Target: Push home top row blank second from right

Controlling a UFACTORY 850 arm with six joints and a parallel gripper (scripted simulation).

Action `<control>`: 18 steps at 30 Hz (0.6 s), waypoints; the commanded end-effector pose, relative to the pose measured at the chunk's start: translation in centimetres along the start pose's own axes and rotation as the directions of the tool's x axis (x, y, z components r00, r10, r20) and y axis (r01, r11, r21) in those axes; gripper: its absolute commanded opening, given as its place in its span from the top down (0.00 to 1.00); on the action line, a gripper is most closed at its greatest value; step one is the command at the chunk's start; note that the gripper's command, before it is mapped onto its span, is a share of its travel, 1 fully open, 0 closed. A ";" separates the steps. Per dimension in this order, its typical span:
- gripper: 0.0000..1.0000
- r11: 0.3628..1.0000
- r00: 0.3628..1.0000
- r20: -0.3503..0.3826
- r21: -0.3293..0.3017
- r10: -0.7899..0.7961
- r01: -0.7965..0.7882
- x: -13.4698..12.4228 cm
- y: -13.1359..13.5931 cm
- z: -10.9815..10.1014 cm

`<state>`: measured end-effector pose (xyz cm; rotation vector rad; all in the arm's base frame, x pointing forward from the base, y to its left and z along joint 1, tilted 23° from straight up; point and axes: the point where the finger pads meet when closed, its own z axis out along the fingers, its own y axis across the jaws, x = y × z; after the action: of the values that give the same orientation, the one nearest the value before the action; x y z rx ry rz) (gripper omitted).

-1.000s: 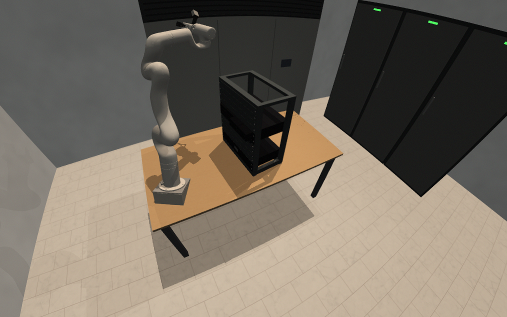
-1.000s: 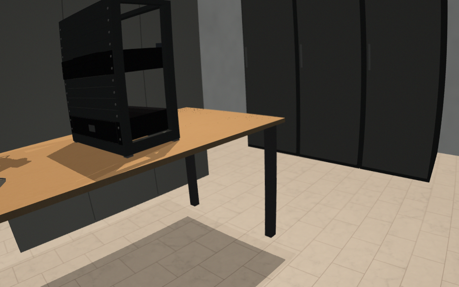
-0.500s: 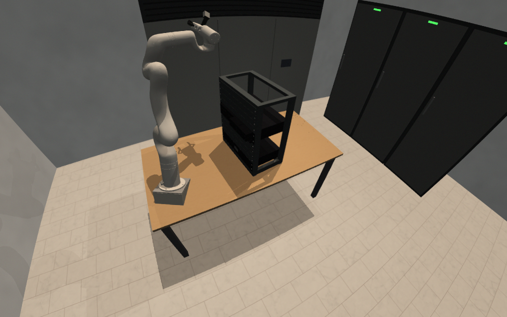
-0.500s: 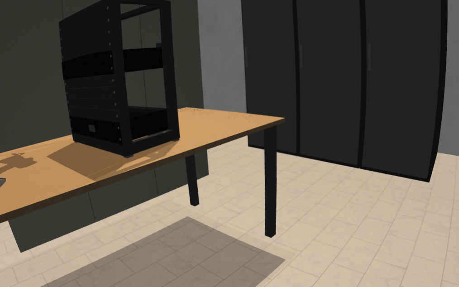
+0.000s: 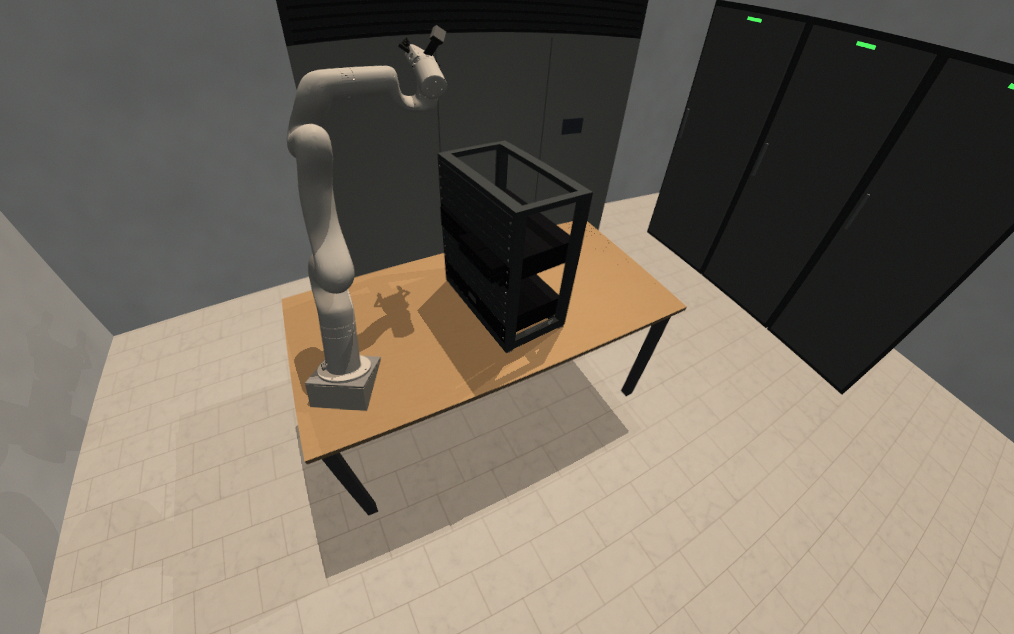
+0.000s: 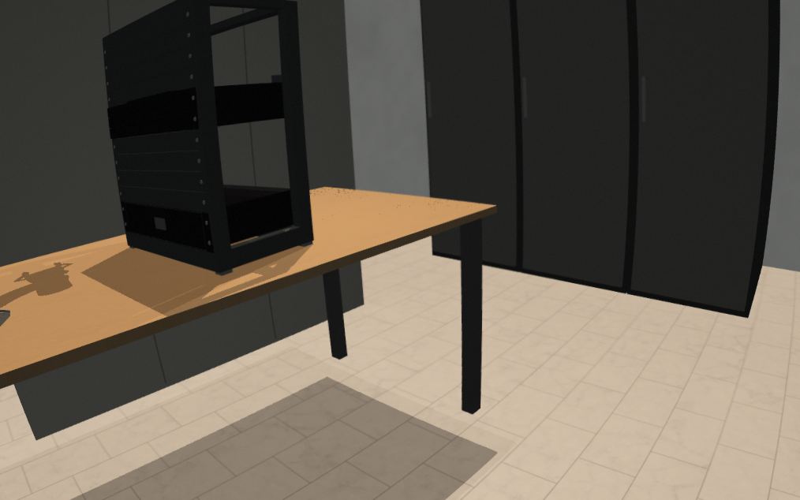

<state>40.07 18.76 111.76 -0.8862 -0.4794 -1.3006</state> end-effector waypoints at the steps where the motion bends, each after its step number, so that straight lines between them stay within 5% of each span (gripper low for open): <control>1: 0.00 0.996 0.996 -0.089 -0.089 0.000 -0.008 2.7 3.0 -1.9; 18: 0.00 0.940 0.939 -0.343 -0.330 -0.038 -0.083 9.7 10.9 -10.7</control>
<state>49.22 7.51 109.96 -0.9171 -0.0611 -1.4718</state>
